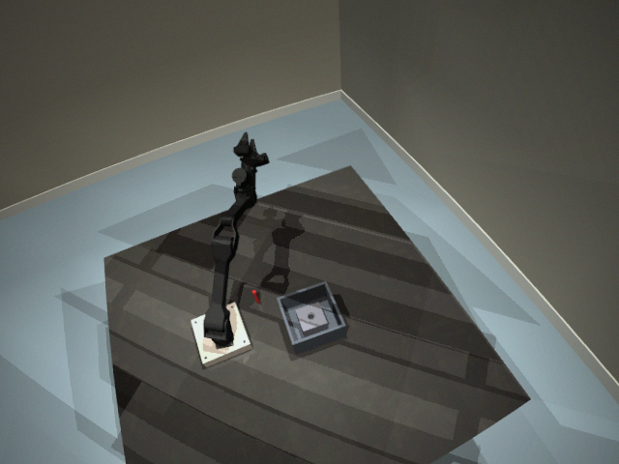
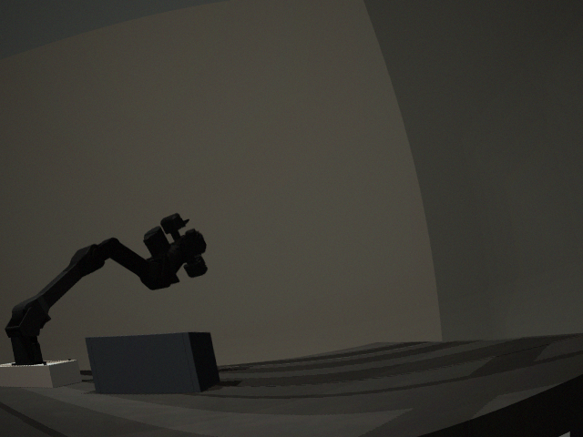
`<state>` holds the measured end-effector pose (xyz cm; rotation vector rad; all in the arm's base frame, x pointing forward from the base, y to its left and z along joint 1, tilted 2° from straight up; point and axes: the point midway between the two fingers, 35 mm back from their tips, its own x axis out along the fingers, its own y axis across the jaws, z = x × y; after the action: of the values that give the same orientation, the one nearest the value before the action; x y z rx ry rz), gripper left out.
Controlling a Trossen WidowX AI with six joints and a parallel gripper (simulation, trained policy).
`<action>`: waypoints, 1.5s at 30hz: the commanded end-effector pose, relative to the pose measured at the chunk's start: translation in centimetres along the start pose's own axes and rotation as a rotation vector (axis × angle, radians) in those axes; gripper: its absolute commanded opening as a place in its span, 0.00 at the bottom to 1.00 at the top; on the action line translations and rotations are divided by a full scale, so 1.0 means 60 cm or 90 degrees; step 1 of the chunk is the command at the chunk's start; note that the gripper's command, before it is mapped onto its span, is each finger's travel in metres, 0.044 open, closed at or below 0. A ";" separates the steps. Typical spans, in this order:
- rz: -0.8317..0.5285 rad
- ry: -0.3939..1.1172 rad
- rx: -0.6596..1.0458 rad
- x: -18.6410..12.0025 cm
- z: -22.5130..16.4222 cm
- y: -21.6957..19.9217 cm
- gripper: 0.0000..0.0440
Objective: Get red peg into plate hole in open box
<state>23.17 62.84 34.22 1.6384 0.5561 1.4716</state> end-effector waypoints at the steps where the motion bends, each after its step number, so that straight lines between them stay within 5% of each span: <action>1: -0.015 -0.006 -0.010 0.003 0.008 0.002 0.96; 11: -0.207 -0.059 -0.100 -0.008 0.127 0.028 1.00; 21: -0.418 -0.105 -0.145 -0.083 0.222 0.082 1.00; 33: -0.679 -0.155 -0.155 -0.250 0.276 0.136 1.00; 45: -0.937 -0.173 -0.107 -0.470 0.258 0.180 1.00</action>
<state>31.20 32.84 28.40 0.8422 1.0443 0.2445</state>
